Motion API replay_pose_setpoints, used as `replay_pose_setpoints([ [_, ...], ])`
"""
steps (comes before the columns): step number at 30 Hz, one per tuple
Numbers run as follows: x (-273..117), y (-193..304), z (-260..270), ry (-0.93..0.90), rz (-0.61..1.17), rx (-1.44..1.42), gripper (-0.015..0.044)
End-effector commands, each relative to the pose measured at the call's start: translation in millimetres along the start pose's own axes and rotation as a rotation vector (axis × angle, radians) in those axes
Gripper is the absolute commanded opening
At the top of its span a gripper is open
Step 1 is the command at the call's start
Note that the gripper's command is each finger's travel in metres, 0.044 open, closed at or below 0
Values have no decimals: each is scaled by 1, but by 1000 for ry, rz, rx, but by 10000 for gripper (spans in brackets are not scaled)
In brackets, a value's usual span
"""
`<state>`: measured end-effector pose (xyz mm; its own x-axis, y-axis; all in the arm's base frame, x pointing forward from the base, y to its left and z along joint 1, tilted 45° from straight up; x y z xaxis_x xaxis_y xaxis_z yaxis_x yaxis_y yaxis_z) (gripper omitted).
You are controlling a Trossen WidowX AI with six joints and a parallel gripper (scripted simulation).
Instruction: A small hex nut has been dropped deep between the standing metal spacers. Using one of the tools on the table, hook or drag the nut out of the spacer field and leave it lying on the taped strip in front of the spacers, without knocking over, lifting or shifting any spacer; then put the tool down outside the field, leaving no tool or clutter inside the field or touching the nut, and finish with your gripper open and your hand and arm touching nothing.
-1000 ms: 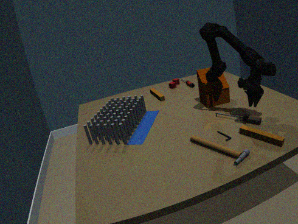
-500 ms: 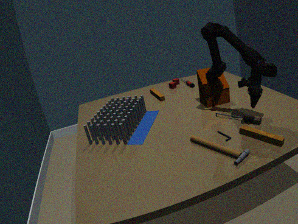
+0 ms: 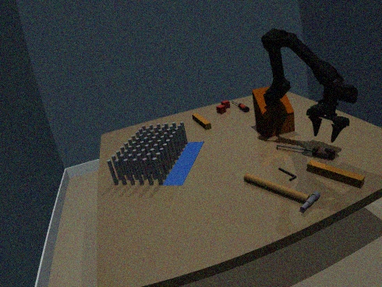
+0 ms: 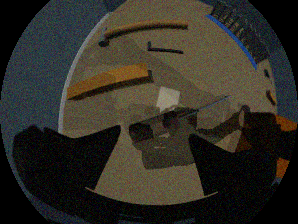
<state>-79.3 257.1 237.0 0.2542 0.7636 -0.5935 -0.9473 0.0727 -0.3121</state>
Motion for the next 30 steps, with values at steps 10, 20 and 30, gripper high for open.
replay_pose_setpoints([
  [10, 3, -6, 13, 94, 218, -1287, 440],
  [20, 3, -9, 16, 54, 339, -1769, 440],
  [30, 3, -10, 17, 3, 403, -2057, 440],
])
Point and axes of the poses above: the point midway between the two fingers, 35 mm back from their tips, its own x axis out along the fingers, its own z axis across the jaws, y = z × x, the point moved 3 cm from there along -x, back along the fingers, and after that the axes turned 1 degree about x, right-handed, at the moved point
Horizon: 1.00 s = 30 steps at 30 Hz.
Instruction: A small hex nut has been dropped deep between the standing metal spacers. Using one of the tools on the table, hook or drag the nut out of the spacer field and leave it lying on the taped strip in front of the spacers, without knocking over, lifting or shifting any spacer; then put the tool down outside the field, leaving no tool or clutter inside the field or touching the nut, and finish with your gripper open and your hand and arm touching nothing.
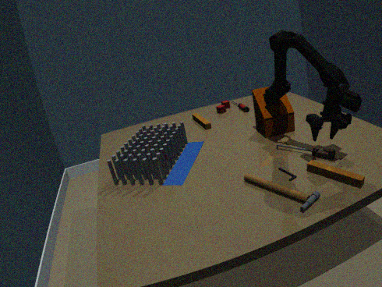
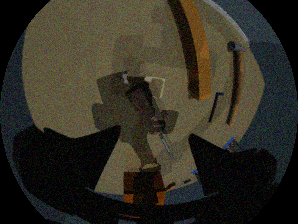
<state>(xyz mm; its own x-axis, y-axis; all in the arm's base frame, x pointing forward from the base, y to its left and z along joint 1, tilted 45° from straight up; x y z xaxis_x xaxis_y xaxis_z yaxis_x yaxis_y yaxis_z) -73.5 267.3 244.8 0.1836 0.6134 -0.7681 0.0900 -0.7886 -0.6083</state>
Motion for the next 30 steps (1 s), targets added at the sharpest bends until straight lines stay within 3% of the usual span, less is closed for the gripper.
replay_pose_setpoints([
  [1, -3, -5, -3, -73, 62, -569, 440],
  [15, -3, -5, -3, -73, 62, -569, 440],
  [21, -3, -5, -3, -73, 62, -569, 282],
  [30, -3, -5, -3, -73, 62, -569, 280],
])
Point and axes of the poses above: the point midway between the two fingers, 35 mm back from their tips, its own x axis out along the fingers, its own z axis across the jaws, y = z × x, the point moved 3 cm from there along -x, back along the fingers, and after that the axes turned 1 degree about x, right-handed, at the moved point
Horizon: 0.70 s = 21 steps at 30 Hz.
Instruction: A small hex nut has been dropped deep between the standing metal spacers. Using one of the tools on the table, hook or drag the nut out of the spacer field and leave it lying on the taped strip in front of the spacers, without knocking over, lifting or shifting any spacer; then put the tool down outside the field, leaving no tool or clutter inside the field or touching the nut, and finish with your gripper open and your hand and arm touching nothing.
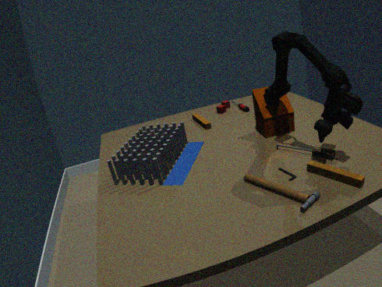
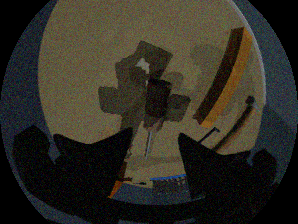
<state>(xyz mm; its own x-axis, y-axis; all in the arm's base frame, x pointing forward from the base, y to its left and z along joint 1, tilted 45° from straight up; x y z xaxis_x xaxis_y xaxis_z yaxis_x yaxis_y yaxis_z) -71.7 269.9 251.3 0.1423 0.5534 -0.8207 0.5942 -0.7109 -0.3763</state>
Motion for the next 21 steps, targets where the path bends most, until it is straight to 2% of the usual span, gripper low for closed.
replay_pose_setpoints([
  [1, 0, 0, 0, -5, 1, -5, 280],
  [21, 30, -10, 1, -4, 1, -5, 280],
])
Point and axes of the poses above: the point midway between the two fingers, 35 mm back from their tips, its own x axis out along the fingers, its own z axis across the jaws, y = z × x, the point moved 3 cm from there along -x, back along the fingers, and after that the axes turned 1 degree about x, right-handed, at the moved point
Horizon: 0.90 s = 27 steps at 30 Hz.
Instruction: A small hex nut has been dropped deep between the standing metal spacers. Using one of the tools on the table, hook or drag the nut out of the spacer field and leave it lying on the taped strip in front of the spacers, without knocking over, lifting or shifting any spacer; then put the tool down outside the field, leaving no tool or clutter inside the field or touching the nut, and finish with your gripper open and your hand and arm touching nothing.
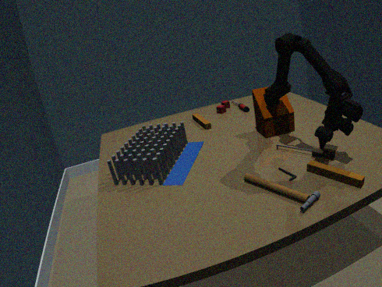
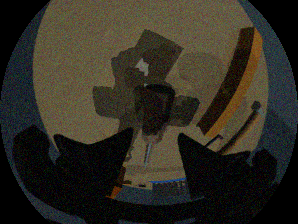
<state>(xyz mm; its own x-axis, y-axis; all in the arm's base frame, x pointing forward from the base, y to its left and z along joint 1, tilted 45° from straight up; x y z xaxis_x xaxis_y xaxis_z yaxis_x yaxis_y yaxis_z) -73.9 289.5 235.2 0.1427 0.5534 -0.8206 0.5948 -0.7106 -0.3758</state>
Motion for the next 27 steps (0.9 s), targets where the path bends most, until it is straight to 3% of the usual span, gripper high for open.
replay_pose_setpoints([
  [1, 8, -2, 1, -4, 1, -4, 280],
  [25, 44, -9, 1, -3, 1, -4, 280],
  [27, 44, -9, 1, -3, 1, -4, 228],
])
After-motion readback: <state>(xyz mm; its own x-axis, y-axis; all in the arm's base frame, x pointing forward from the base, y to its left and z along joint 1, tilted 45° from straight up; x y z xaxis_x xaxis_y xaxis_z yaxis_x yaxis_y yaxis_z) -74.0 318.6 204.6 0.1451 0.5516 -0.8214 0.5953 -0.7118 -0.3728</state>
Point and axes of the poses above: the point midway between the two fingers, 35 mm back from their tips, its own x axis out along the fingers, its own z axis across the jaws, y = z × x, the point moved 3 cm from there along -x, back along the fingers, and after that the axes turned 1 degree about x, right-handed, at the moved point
